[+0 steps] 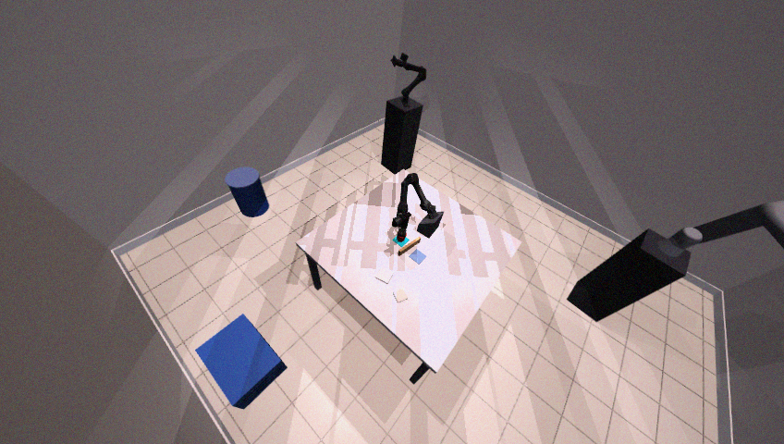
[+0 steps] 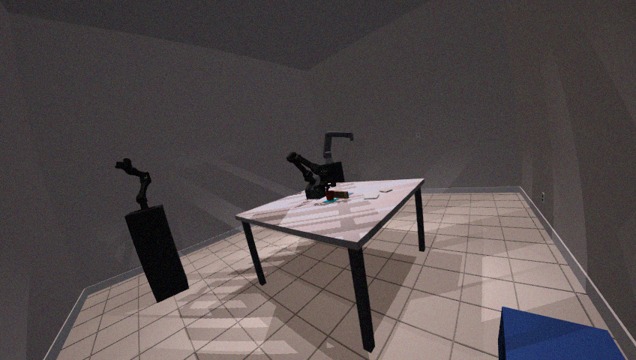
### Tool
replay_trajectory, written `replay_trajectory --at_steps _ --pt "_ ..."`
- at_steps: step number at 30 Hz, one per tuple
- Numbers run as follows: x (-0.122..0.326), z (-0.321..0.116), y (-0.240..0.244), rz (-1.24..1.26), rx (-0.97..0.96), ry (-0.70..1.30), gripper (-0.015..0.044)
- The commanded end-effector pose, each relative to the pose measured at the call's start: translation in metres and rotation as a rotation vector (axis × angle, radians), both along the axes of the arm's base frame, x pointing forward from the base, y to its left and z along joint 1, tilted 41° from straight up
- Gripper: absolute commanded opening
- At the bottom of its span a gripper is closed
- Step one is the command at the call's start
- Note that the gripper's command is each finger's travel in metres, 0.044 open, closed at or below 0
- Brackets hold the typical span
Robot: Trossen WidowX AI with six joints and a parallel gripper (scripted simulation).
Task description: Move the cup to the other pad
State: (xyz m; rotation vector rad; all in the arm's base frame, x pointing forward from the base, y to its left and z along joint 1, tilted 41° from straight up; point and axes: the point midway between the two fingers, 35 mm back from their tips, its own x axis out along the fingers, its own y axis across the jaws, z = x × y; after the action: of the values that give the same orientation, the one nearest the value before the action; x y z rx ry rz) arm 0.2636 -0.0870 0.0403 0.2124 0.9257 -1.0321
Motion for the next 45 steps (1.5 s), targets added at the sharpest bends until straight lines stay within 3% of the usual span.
replay_trajectory --at_steps 1,14,19,45 --pt "-0.003 -0.006 -0.002 0.000 0.003 0.014 0.0000" --pt "0.000 -0.001 -0.001 -0.001 -0.001 0.001 0.0000" --pt "0.000 -0.001 -0.001 -0.001 -0.001 0.001 0.0128" --pt "-0.003 0.016 0.017 0.000 0.005 0.008 0.0128"
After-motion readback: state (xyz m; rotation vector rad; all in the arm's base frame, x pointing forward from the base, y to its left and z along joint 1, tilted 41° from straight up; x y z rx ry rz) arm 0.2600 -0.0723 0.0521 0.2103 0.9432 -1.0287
